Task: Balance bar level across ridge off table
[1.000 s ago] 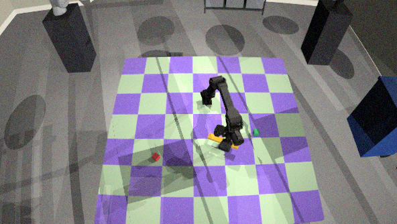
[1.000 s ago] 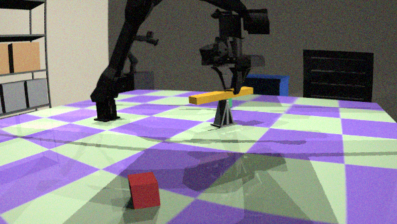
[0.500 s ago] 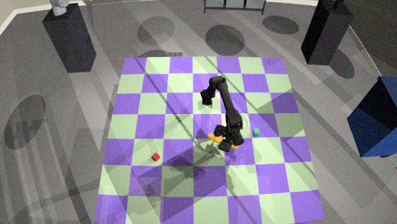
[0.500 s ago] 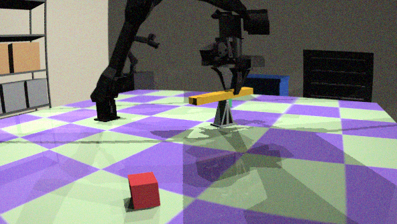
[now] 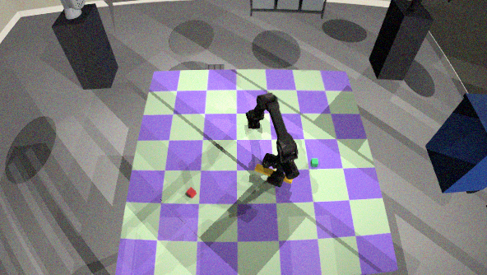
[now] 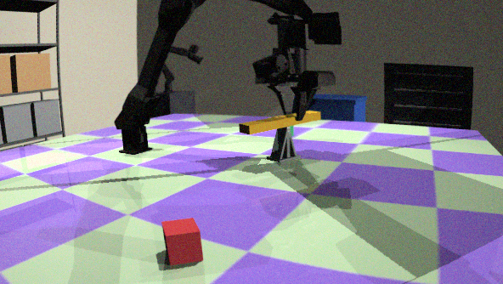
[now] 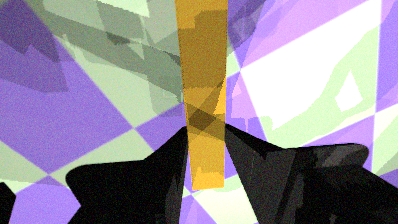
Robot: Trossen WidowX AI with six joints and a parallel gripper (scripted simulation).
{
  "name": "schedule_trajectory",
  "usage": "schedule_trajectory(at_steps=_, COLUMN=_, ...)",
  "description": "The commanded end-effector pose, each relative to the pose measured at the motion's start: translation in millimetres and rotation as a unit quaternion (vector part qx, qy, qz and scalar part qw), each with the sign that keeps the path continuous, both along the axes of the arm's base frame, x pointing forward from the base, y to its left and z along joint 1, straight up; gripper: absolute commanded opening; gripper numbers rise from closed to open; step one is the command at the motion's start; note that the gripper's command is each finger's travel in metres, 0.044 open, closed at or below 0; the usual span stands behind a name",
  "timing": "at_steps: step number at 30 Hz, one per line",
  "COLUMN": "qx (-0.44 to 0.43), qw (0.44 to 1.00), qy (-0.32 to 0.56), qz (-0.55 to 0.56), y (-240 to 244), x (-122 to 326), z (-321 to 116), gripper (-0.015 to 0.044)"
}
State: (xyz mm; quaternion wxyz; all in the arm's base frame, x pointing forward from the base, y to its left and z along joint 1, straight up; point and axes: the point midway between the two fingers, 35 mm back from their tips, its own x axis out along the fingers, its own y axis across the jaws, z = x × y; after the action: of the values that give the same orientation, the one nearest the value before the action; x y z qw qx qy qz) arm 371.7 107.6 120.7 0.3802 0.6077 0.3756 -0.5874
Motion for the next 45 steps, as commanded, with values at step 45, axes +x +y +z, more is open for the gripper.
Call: schedule_trajectory(at_steps=45, qx=-0.001, qw=1.000, qy=-0.001, qz=0.000, y=-0.2, x=0.3, z=-4.2, gripper=0.0000)
